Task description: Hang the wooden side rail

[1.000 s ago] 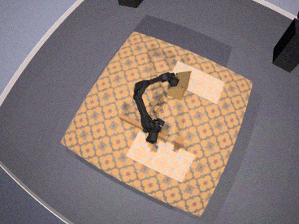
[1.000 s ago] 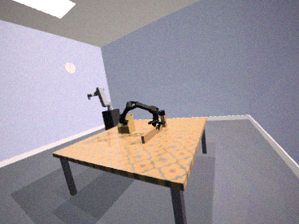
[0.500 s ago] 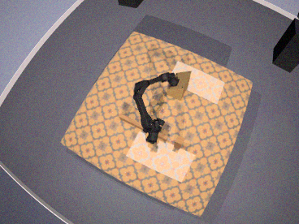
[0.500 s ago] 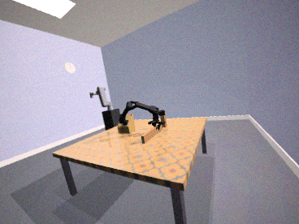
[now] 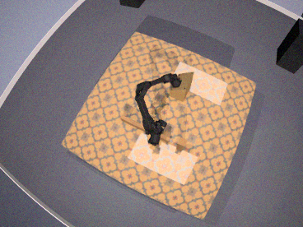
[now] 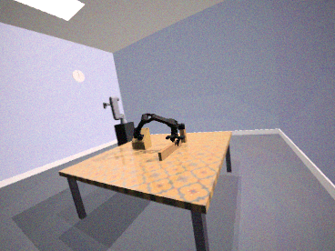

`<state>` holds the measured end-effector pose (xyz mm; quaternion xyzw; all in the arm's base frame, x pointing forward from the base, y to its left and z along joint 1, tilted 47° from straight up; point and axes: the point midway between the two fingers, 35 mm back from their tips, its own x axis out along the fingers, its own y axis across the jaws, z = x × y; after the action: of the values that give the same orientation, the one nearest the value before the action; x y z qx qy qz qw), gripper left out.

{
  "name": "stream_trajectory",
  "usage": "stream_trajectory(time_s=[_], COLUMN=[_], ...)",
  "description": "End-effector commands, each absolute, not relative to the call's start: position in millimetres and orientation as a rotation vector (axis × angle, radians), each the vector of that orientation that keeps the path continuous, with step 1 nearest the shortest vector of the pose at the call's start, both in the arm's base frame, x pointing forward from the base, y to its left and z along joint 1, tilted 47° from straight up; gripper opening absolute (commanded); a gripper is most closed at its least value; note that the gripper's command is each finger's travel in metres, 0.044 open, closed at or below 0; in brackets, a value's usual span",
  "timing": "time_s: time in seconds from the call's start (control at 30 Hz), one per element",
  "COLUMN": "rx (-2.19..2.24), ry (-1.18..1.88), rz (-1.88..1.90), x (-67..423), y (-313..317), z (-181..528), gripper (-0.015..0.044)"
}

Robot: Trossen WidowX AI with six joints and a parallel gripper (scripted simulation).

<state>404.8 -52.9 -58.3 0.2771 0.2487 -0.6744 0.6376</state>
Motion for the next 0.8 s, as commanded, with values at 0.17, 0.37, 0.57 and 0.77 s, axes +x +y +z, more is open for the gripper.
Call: stream_trajectory(time_s=[0.17, 0.37, 0.57, 0.77], rx=[0.635, 0.635, 0.635, 0.635], ry=[0.561, 0.561, 0.561, 0.562], rz=[-1.532, -1.532, -1.532, -1.532], x=[406.4, 406.5, 406.5, 406.5], y=[-47.8, -47.1, -46.3, -45.6], z=[-54.8, -54.1, -53.4, -52.8], gripper=[0.0, 0.0, 0.0, 0.0])
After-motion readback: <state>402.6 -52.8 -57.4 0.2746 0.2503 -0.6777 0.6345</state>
